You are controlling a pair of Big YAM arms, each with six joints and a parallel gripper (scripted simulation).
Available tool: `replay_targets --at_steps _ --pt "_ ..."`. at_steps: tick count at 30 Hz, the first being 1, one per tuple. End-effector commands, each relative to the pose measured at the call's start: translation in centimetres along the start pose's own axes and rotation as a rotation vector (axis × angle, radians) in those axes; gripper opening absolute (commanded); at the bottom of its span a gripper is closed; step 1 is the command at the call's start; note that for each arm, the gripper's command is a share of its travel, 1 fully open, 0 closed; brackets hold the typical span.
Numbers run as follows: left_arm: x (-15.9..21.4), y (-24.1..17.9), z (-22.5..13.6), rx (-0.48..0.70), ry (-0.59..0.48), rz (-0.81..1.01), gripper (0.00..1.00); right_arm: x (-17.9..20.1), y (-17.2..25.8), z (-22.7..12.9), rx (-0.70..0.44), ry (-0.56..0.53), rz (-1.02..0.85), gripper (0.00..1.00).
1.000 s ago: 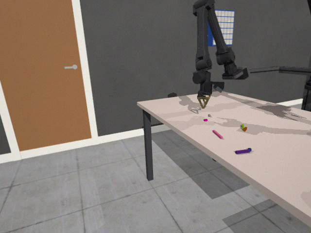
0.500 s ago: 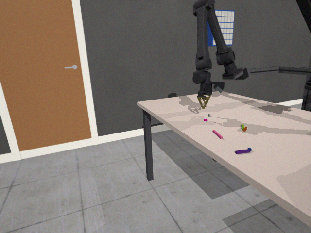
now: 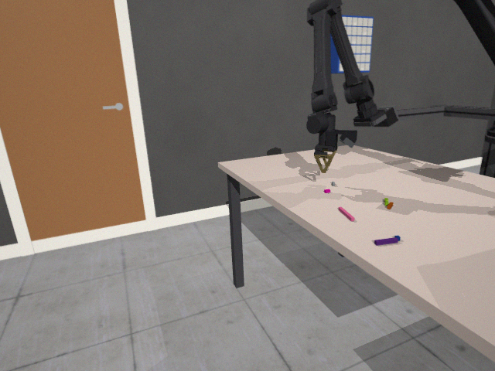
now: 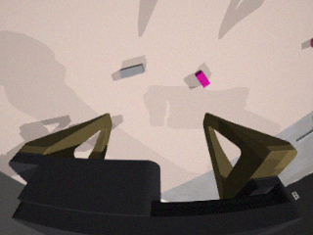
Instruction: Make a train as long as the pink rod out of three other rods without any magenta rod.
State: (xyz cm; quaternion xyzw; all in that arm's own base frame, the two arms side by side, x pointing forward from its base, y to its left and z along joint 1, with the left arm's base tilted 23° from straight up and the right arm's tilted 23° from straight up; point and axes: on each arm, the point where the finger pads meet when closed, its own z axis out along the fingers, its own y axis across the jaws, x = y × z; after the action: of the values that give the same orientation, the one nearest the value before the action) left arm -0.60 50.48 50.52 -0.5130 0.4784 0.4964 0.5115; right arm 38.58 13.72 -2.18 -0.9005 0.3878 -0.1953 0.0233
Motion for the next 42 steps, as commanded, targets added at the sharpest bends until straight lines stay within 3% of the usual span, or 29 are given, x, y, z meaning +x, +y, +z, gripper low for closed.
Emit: replay_targets --at_steps 1,42 --pt "-4.81 0.23 -0.08 0.000 -0.088 0.047 1.00 0.56 -1.47 -0.66 0.038 0.014 -0.003 1.00" --pt "-4.88 0.26 -0.13 0.000 -0.090 0.050 1.00 0.97 -1.15 -0.29 0.013 0.007 0.000 1.00"
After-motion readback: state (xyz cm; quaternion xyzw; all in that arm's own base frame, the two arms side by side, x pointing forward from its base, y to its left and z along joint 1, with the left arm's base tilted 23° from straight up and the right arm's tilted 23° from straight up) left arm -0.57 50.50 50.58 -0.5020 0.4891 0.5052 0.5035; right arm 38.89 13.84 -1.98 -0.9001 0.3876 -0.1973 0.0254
